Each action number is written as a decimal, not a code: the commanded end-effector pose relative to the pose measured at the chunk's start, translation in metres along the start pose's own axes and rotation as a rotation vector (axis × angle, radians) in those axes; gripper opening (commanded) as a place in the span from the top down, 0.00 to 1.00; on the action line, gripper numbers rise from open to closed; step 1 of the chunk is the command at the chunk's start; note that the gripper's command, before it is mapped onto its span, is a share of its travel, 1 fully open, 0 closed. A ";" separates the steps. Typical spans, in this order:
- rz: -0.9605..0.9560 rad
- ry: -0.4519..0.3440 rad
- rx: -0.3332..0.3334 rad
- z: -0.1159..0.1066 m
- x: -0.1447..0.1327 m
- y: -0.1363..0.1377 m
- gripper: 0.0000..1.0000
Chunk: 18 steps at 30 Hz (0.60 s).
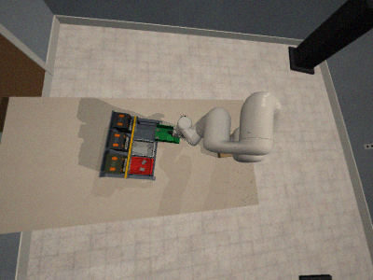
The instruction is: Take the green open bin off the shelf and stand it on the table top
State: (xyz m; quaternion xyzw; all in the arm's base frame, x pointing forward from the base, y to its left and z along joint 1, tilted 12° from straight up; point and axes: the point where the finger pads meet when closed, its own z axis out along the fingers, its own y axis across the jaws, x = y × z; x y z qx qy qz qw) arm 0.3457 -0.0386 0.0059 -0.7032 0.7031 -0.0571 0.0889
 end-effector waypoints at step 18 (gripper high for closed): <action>0.000 0.000 0.003 -0.056 0.000 -0.001 0.00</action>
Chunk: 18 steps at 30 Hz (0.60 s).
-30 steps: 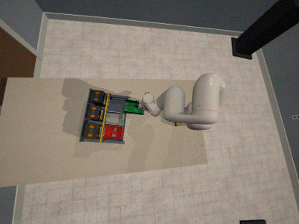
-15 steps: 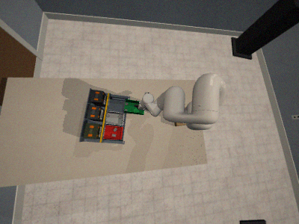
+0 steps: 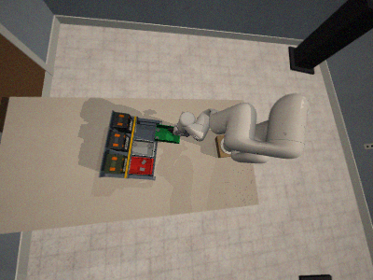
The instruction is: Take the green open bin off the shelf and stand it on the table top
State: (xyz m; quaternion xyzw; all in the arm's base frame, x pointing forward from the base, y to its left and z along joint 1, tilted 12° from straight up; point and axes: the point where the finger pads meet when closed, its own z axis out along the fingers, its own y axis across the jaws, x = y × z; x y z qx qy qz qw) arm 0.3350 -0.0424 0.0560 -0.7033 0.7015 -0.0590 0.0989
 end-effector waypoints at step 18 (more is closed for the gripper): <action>0.001 0.011 -0.014 -0.039 -0.002 -0.002 0.00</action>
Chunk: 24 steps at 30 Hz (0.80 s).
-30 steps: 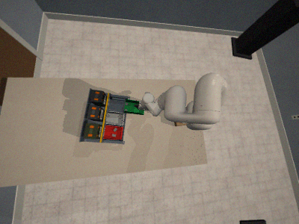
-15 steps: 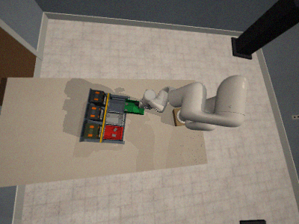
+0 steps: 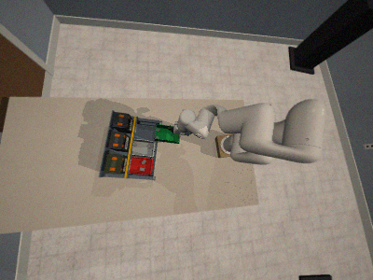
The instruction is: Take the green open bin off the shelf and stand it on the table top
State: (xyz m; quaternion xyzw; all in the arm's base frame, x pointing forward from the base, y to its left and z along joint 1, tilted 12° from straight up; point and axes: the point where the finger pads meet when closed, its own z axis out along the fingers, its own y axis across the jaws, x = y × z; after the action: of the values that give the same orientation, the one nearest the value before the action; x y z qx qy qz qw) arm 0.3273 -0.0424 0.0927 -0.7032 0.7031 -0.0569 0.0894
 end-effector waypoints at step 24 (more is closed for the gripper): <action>0.000 0.001 0.003 0.013 0.000 -0.001 0.00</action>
State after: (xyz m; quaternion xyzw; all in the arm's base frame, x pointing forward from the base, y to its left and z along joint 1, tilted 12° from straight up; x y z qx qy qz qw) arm 0.3299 -0.0420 0.0820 -0.7032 0.7031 -0.0571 0.0893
